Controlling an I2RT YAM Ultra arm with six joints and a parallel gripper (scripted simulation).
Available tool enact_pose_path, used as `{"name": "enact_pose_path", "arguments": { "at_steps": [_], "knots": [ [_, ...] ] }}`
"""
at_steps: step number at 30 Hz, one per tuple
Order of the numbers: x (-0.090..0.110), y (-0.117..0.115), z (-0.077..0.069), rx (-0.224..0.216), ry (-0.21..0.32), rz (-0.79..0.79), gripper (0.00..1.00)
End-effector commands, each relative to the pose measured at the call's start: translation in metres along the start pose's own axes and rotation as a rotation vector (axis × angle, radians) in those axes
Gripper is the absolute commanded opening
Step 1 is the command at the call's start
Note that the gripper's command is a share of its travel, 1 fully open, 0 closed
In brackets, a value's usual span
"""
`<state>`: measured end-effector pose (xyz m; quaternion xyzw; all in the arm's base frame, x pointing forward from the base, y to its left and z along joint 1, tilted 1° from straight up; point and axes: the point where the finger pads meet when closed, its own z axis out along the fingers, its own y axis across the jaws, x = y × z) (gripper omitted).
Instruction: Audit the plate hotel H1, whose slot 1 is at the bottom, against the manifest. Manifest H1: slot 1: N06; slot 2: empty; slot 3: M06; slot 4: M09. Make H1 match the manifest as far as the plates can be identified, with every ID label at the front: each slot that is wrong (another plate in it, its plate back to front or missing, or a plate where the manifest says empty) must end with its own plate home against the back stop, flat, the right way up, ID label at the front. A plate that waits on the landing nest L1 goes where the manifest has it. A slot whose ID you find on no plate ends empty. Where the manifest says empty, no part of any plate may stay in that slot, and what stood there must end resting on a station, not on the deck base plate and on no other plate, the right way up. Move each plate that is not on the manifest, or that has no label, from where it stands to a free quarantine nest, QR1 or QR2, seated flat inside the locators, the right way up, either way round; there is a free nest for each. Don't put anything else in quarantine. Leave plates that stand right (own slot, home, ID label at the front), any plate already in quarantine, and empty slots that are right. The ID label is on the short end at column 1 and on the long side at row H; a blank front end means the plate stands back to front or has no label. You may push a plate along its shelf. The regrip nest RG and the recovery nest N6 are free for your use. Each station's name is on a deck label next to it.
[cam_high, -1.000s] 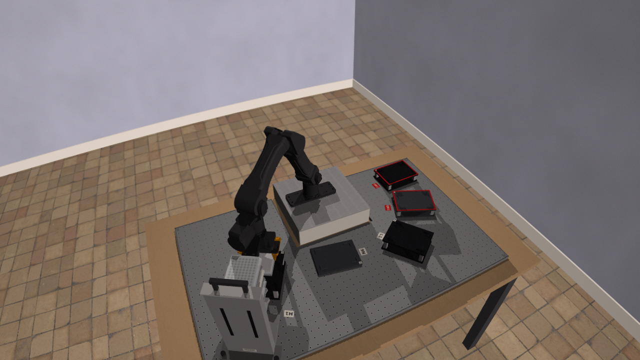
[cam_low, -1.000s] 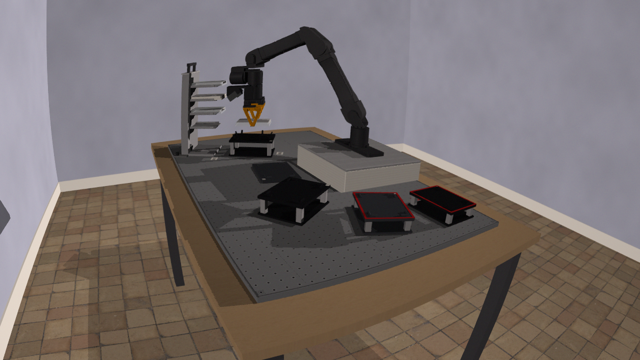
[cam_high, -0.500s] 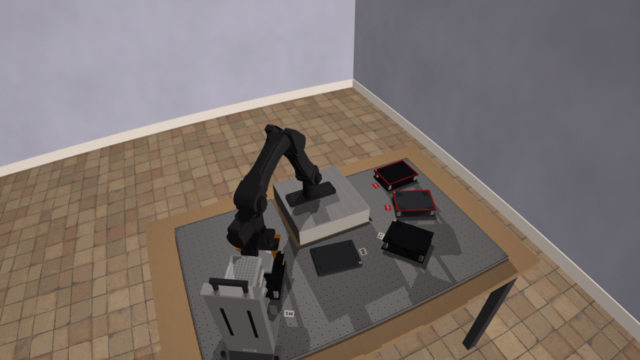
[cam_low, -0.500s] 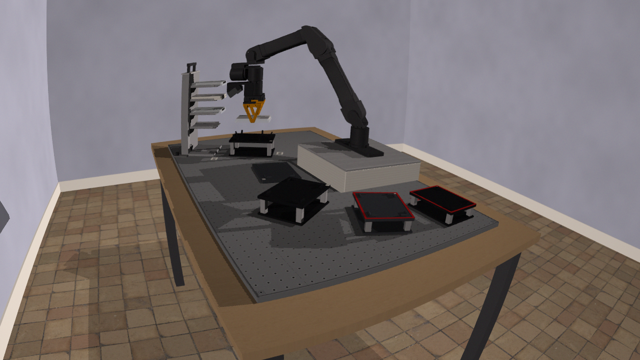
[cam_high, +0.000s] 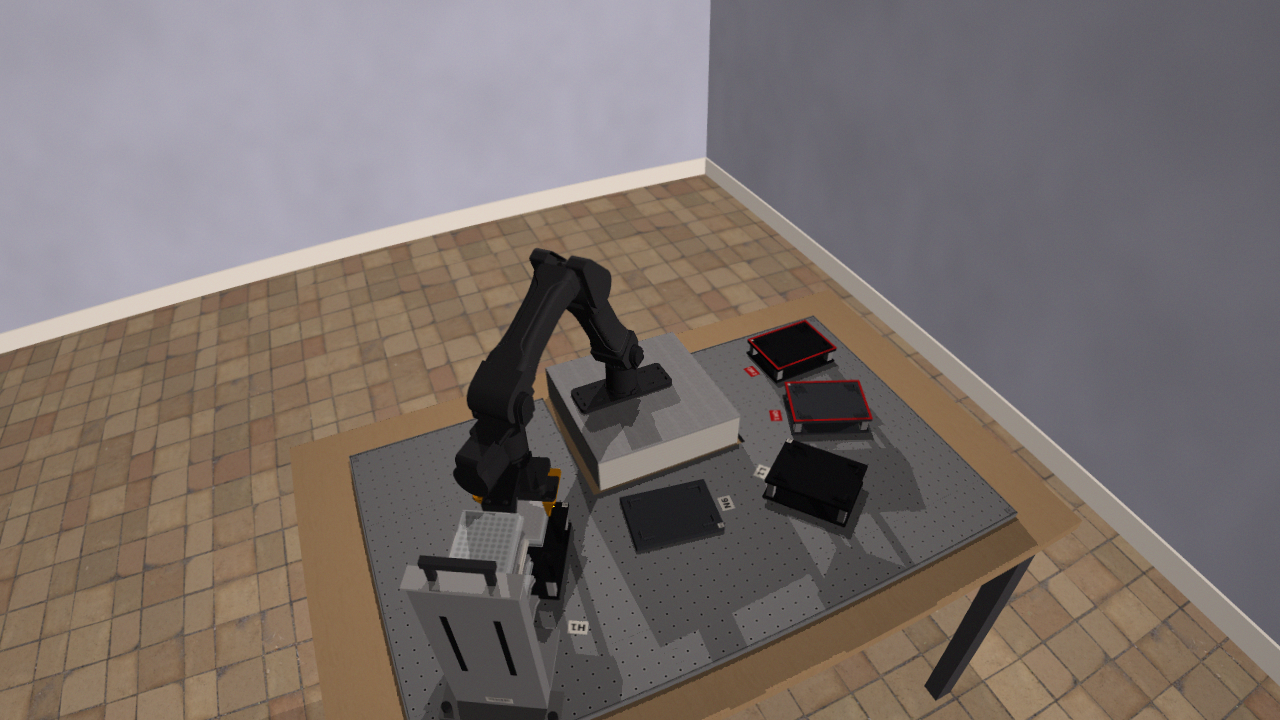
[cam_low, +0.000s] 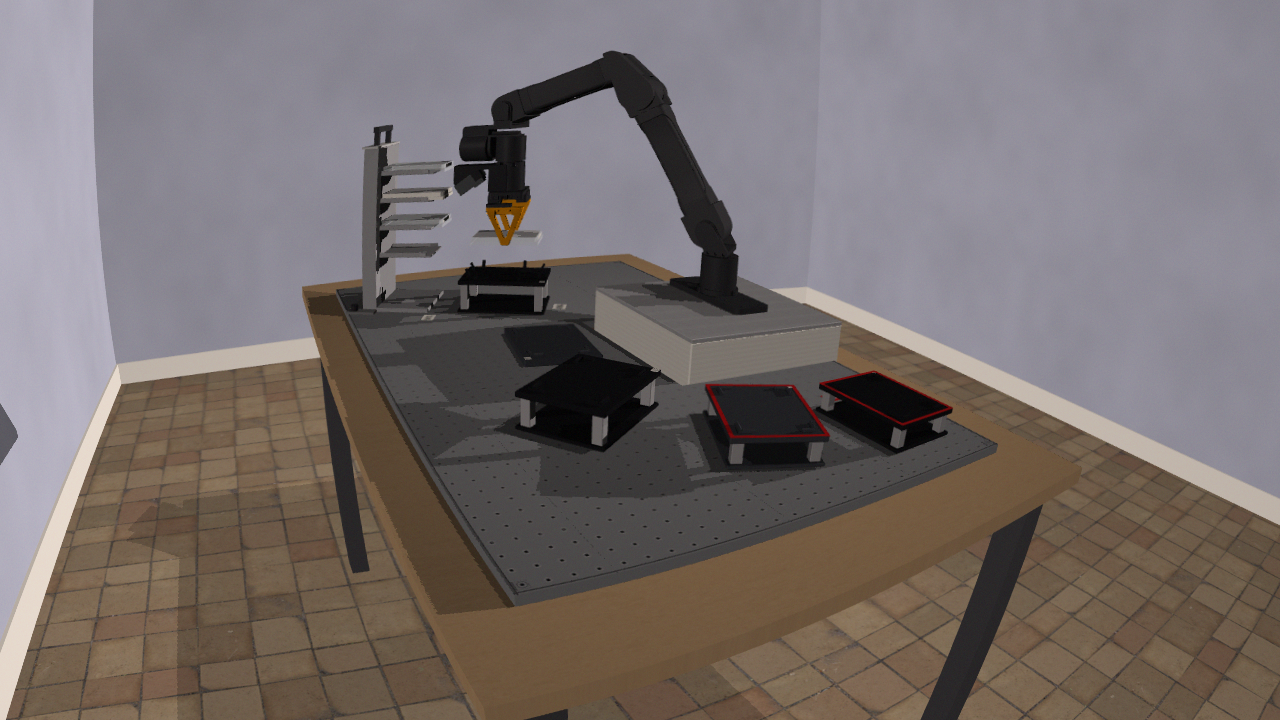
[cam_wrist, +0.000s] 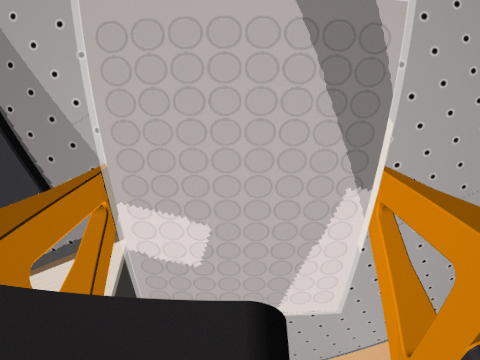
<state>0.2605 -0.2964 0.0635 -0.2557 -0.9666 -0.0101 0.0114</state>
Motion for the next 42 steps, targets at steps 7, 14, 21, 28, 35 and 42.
{"name": "enact_pose_path", "arguments": {
  "at_steps": [7,14,21,28,35,42],
  "knots": [
    [-0.011,-0.005,-0.024,0.015,-0.074,0.008,0.86],
    [-0.007,-0.004,-0.040,0.012,-0.064,0.008,0.86],
    [-0.005,-0.004,-0.056,0.012,-0.064,0.009,0.86],
    [-0.004,-0.004,-0.069,0.009,-0.057,0.009,0.86],
    [-0.004,-0.004,-0.080,0.003,-0.038,0.010,0.86],
    [-0.004,-0.002,-0.091,0.000,-0.032,0.004,0.86]
  ]
}}
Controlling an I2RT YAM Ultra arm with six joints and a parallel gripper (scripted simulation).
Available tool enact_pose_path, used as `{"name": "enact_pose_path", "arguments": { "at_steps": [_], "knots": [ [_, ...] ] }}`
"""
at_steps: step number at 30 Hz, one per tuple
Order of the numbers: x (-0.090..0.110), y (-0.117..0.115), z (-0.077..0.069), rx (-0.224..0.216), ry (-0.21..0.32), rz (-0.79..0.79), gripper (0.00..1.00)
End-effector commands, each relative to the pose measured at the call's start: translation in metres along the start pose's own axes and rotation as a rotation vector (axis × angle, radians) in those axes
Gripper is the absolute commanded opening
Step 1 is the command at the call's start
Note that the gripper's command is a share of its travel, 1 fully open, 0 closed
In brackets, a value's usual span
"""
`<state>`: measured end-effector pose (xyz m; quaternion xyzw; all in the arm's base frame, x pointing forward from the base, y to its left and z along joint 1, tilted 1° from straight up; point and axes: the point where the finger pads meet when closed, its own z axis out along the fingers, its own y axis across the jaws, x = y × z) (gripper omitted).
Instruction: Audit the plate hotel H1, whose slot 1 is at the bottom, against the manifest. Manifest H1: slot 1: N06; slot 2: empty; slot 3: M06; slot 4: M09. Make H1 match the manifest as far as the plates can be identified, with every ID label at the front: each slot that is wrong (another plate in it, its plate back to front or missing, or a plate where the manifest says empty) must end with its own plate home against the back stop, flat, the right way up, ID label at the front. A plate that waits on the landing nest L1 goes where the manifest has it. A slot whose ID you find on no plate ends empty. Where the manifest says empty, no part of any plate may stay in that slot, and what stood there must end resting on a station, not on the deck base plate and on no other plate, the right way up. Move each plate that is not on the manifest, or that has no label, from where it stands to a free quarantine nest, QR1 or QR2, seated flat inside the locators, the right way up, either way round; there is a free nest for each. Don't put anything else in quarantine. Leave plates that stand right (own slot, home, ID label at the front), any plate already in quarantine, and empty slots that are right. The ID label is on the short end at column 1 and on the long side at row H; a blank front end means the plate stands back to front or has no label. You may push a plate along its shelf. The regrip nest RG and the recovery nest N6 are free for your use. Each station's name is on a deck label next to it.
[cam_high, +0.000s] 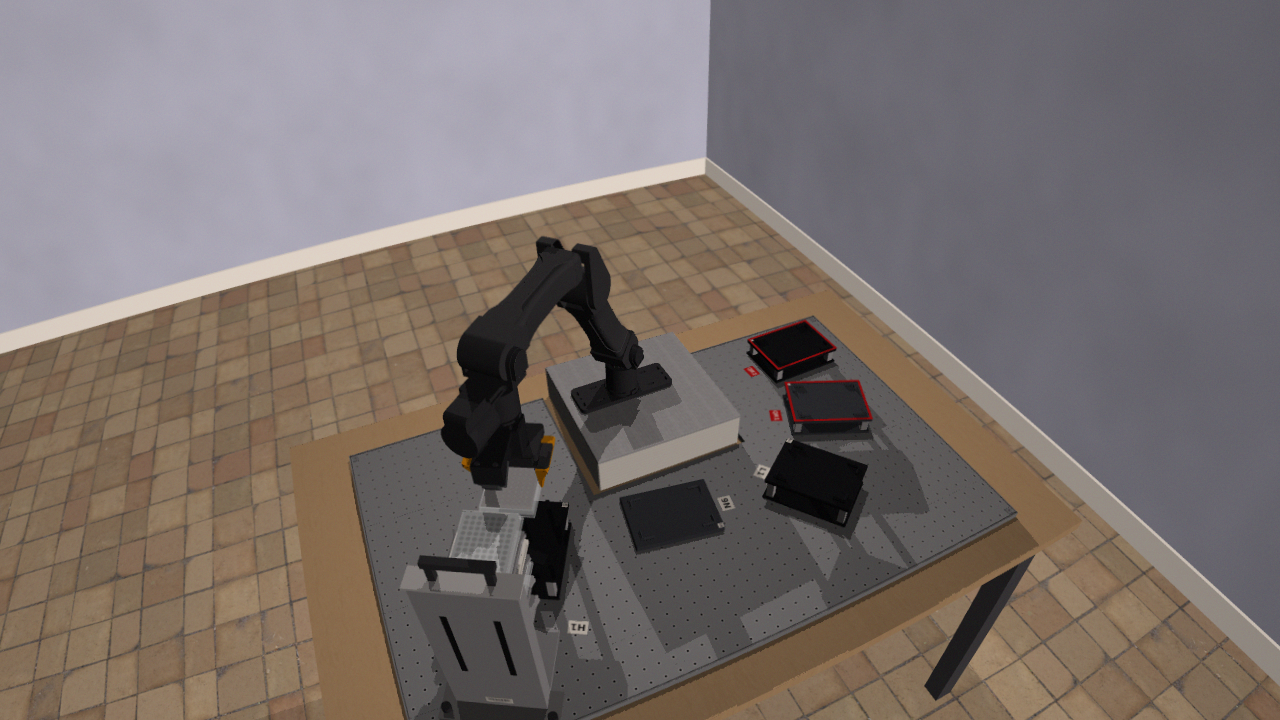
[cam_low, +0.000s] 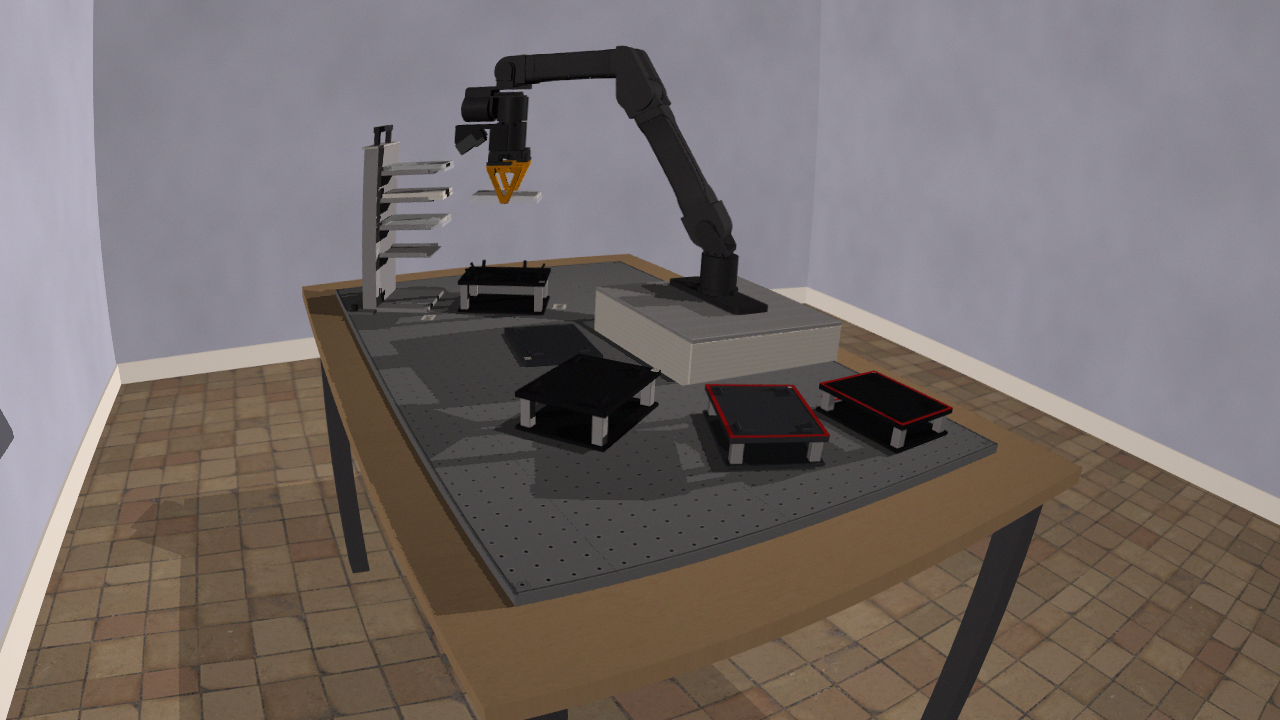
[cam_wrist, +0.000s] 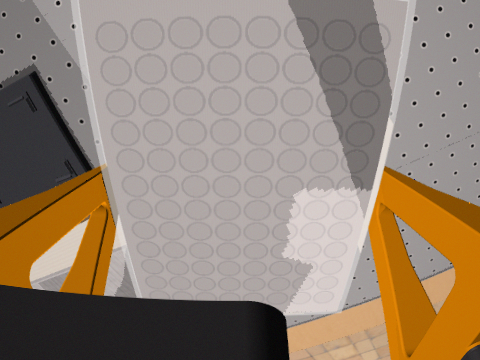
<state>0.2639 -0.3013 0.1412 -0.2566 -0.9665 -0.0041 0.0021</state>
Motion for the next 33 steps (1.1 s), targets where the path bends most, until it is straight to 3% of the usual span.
{"name": "enact_pose_path", "arguments": {
  "at_steps": [1,3,6,7,11,33],
  "knots": [
    [-0.003,-0.001,-0.016,-0.004,-0.018,0.002,0.86],
    [-0.008,-0.003,-0.026,0.009,-0.053,0.002,0.86],
    [-0.017,-0.007,-0.029,0.017,-0.078,0.002,0.86],
    [0.001,0.001,-0.029,-0.002,-0.005,0.000,0.86],
    [0.001,0.001,-0.038,-0.002,-0.005,0.000,0.86],
    [0.001,0.001,-0.038,-0.003,-0.003,0.000,0.86]
  ]
}}
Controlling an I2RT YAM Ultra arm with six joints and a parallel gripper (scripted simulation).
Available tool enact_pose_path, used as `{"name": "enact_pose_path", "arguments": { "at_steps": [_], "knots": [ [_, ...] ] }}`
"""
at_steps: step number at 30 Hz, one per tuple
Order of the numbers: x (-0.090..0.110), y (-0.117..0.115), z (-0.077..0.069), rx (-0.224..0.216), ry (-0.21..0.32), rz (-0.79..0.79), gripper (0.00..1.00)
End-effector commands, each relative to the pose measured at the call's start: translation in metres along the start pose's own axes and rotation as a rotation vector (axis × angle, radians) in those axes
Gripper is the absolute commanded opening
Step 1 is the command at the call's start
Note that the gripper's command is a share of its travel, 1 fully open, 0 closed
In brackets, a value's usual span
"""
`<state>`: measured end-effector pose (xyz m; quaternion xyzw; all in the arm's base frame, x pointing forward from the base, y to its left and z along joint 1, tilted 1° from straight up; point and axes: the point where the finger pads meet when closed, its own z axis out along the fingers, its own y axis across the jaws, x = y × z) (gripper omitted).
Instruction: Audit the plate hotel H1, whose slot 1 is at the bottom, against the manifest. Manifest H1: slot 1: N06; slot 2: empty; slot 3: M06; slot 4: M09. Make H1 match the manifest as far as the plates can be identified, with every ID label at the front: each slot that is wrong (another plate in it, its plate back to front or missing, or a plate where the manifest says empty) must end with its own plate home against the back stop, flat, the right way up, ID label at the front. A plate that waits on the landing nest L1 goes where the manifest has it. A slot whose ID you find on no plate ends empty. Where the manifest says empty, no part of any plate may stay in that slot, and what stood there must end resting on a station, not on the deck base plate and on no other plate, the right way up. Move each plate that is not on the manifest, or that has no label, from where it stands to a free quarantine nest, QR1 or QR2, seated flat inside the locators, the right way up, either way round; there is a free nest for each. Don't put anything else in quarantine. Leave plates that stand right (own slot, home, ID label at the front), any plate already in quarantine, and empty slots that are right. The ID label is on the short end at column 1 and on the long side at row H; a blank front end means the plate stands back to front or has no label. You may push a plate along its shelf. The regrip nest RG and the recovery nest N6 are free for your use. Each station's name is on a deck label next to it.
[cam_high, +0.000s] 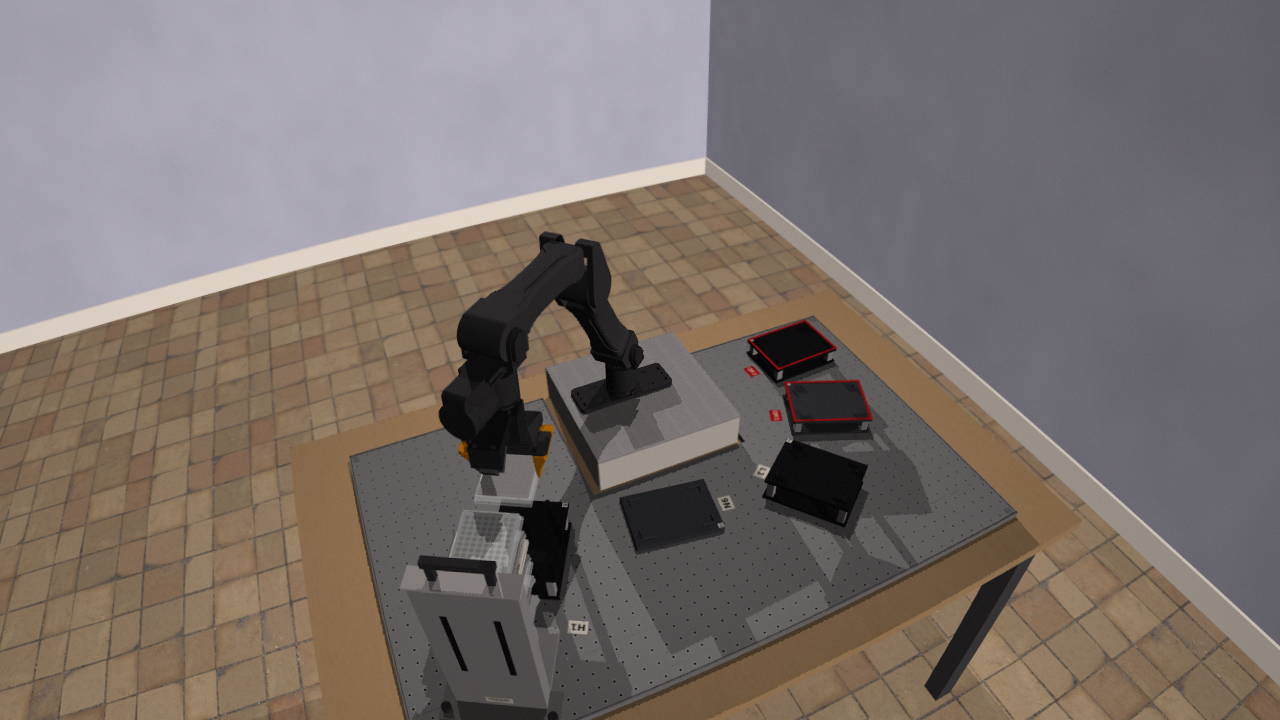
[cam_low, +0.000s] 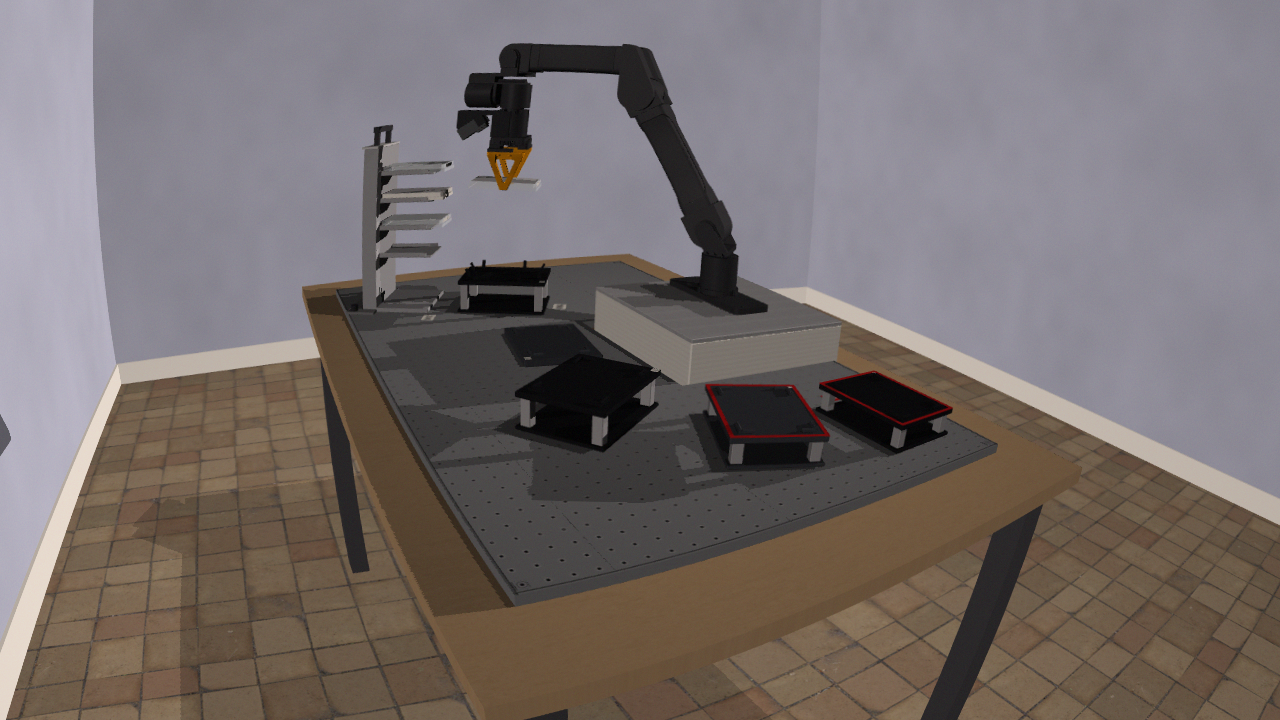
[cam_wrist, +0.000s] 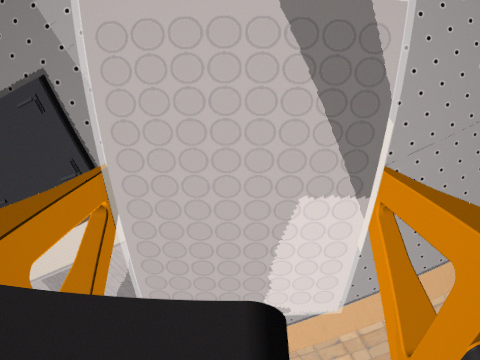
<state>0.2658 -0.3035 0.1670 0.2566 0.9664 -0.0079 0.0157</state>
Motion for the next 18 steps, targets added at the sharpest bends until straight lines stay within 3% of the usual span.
{"name": "enact_pose_path", "arguments": {
  "at_steps": [1,4,18],
  "knots": [
    [0.003,0.001,-0.012,-0.017,0.038,0.001,0.86],
    [0.003,0.001,-0.012,-0.017,0.038,0.001,0.86],
    [-0.001,0.041,-0.013,-0.020,0.036,-0.199,0.86]
  ]
}}
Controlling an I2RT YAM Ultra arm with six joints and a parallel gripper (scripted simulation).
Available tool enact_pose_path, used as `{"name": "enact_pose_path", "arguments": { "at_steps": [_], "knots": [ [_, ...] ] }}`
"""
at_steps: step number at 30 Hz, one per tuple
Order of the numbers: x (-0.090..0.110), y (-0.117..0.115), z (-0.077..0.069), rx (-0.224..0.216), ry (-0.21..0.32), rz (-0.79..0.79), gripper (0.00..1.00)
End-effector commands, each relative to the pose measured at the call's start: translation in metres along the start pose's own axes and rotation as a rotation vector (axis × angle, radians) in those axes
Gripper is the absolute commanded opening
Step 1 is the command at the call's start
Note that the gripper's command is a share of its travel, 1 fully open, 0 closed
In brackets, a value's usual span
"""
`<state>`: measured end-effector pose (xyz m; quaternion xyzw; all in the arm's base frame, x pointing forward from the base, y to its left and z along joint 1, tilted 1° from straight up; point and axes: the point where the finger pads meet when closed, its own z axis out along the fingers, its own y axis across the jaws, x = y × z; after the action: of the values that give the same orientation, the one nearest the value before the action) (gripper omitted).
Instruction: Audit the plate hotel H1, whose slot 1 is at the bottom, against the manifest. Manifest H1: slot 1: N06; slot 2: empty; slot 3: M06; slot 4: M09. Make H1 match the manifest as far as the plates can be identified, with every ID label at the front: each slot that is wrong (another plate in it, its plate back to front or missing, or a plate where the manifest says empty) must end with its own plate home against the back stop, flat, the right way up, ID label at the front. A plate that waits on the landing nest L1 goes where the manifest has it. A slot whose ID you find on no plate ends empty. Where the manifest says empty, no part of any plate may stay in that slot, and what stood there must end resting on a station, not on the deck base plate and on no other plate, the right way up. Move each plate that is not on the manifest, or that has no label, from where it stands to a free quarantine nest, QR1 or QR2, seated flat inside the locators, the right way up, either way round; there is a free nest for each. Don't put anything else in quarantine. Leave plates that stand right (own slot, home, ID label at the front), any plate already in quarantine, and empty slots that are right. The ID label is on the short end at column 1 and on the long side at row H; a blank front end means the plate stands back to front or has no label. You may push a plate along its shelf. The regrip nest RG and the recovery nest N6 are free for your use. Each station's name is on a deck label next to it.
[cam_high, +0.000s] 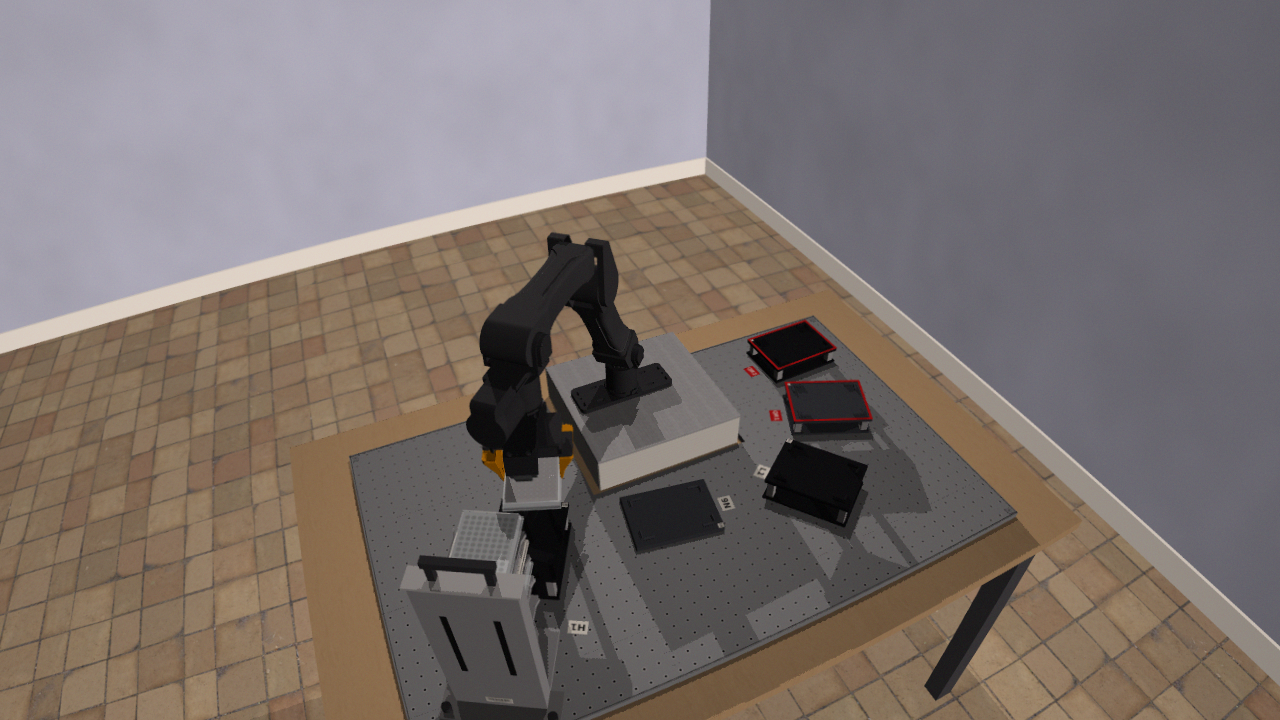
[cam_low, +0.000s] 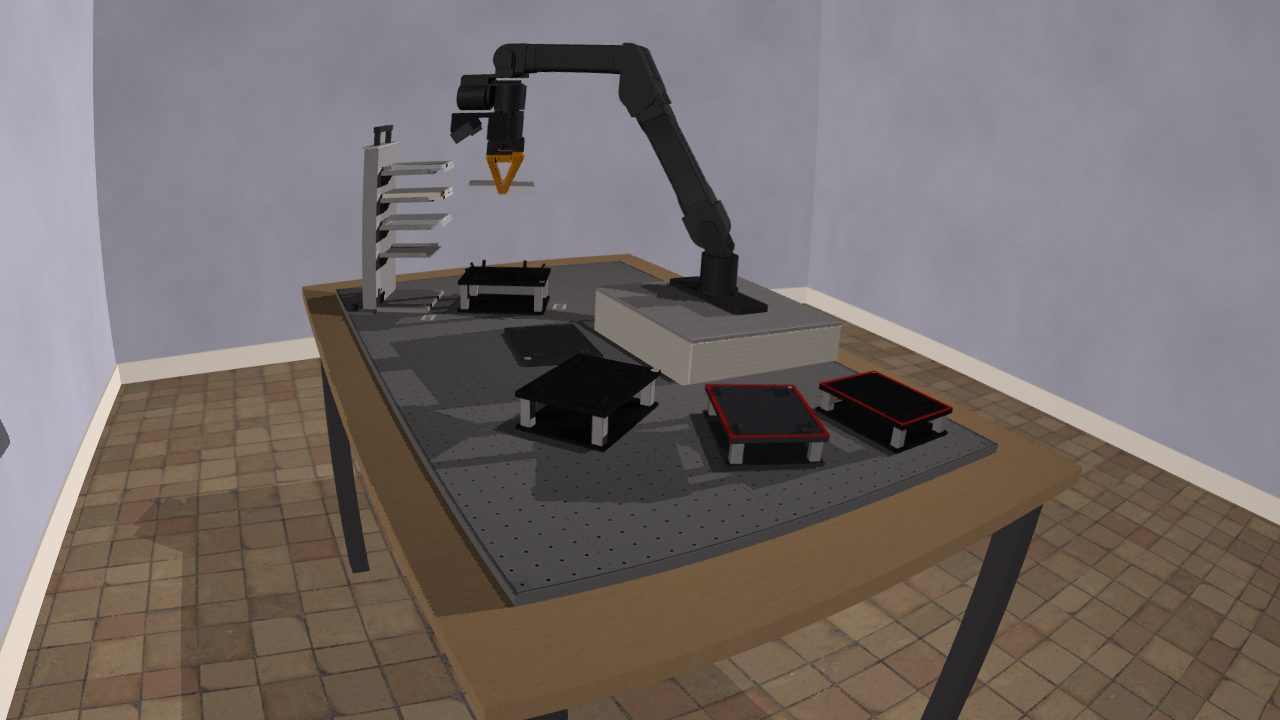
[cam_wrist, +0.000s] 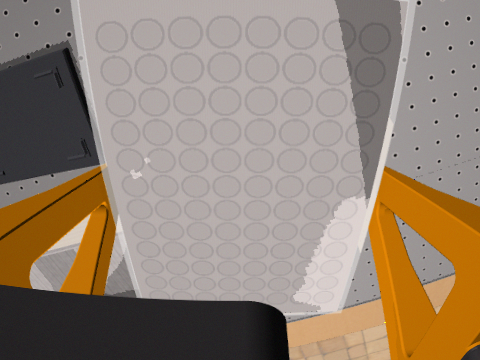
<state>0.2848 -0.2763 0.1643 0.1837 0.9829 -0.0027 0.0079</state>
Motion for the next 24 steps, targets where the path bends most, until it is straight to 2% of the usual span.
{"name": "enact_pose_path", "arguments": {
  "at_steps": [1,12,14,24],
  "knots": [
    [0.000,0.011,-0.015,-0.013,0.018,-0.067,0.86],
    [-0.010,0.047,-0.016,-0.015,0.017,-0.250,0.86],
    [-0.010,0.047,-0.016,-0.015,0.017,-0.250,0.86],
    [-0.019,0.079,-0.016,-0.015,0.017,-0.262,0.86]
  ]
}}
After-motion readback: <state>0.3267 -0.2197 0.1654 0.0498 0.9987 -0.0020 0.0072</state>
